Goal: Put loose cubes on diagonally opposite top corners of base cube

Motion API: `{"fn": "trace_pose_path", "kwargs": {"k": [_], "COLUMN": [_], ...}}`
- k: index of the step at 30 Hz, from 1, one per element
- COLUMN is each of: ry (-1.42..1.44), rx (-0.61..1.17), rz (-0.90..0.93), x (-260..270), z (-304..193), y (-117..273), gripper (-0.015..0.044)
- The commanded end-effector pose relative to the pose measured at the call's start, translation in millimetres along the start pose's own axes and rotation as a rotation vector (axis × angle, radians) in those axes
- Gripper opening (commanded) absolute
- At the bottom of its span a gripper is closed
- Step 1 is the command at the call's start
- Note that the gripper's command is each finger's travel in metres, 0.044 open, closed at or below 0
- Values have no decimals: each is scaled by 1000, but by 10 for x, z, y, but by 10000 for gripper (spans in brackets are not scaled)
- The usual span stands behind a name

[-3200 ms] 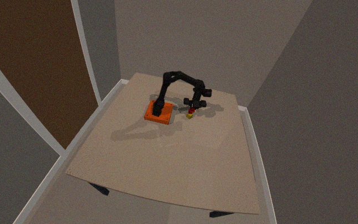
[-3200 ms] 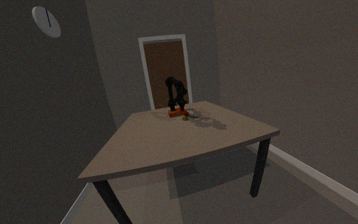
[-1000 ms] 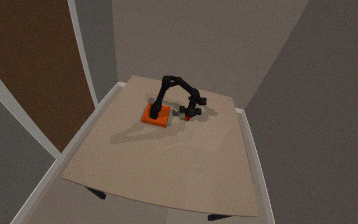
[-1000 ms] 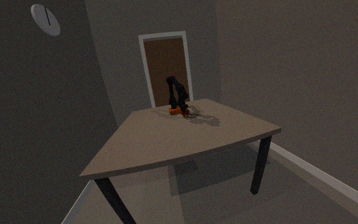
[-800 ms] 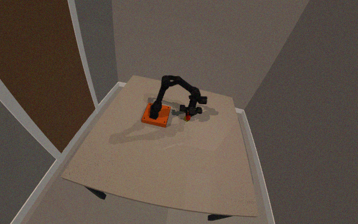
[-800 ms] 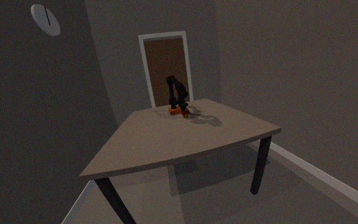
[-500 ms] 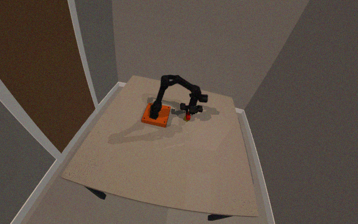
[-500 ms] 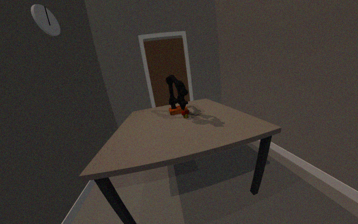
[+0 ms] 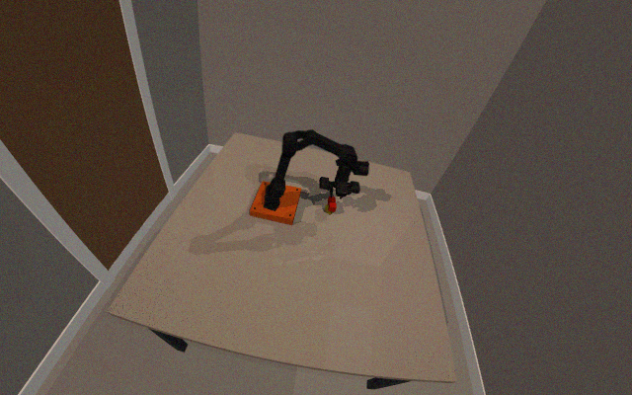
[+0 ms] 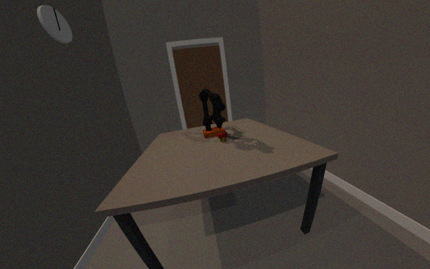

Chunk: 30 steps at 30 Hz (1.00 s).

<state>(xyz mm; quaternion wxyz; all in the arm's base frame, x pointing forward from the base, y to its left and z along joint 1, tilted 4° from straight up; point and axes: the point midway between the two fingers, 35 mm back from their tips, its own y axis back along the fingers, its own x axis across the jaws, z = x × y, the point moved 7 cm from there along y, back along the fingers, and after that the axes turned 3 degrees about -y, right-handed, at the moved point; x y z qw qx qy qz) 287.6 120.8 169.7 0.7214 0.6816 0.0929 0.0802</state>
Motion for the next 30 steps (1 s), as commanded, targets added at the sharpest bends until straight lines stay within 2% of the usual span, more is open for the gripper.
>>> {"fn": "trace_pose_path", "kwargs": {"k": [1, 4, 7, 14, 30], "ry": [-1, 0, 0, 1, 1], "rx": [0, 1, 5, 11, 11], "rz": [-1, -1, 0, -4, -5], "x": [-2, -7, -72, -425, -437], "z": [0, -94, -511, -1410, -1431], "y": [34, 21, 36, 59, 60], "gripper": [258, 336, 400, 400, 400]}}
